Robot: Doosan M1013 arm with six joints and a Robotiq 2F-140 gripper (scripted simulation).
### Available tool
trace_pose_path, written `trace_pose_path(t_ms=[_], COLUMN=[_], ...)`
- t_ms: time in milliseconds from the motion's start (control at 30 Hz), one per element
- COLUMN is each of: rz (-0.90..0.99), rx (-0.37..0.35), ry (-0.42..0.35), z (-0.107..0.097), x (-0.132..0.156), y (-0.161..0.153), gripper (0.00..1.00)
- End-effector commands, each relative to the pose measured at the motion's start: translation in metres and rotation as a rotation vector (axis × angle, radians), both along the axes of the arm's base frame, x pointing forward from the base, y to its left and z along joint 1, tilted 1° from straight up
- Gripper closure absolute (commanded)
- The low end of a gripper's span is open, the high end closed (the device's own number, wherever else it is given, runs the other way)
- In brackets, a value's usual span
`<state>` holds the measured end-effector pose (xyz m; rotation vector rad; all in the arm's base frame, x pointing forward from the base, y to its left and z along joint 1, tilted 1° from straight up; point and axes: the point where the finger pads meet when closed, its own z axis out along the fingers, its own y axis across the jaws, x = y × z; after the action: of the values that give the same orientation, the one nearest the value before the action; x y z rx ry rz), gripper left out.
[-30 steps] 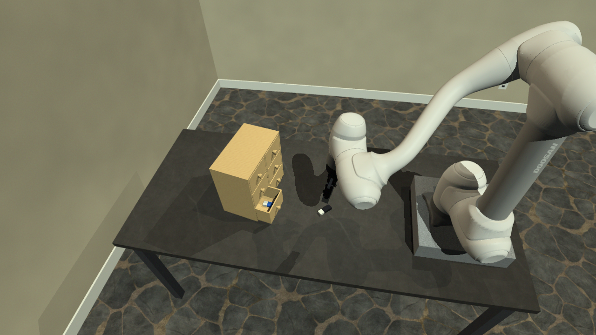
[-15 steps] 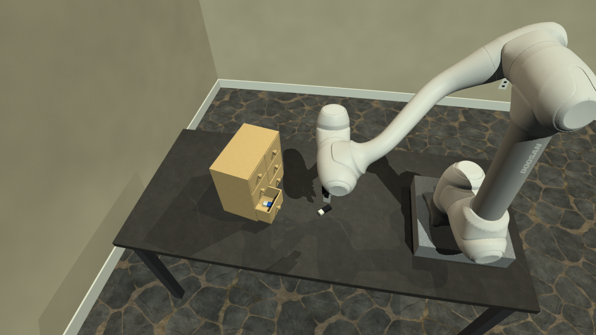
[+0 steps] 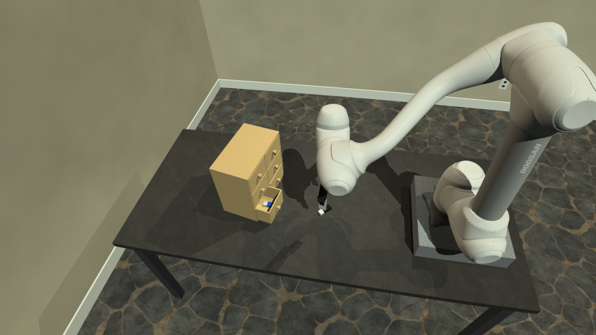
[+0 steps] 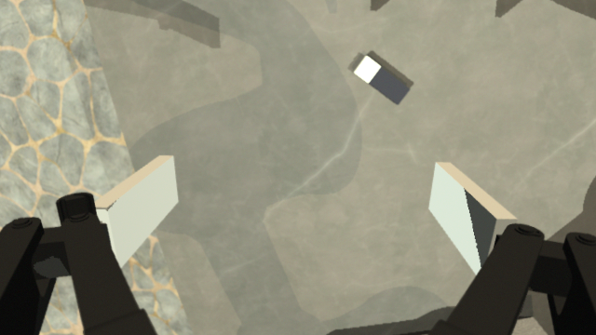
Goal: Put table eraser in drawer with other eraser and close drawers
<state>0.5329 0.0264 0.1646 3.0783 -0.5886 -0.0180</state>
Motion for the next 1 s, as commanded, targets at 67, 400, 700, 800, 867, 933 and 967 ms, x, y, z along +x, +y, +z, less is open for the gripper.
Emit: trace_pose_path(t_ms=[67,400,700,800,867,933,967], rz=[-0.002,-0.002,-0.002,-0.001,0.0,0.0,0.0], rx=[0.005,0.005,0.004,-0.003,-0.014,-0.014,-0.022], ry=[0.004,0.004,0.003,-0.012,-0.036,-0.036,-0.052], z=[0.001,0.001,-0.004,-0.008,-0.014,-0.014,-0.017], x=[0.001,0.084,0.137,0.14,0.145,0.145,0.149], y=[0.0,-0.031,-0.056,-0.058,-0.06,-0.06,-0.061], gripper=[0.0,0.0,0.0,0.0,0.0,0.0,0.0])
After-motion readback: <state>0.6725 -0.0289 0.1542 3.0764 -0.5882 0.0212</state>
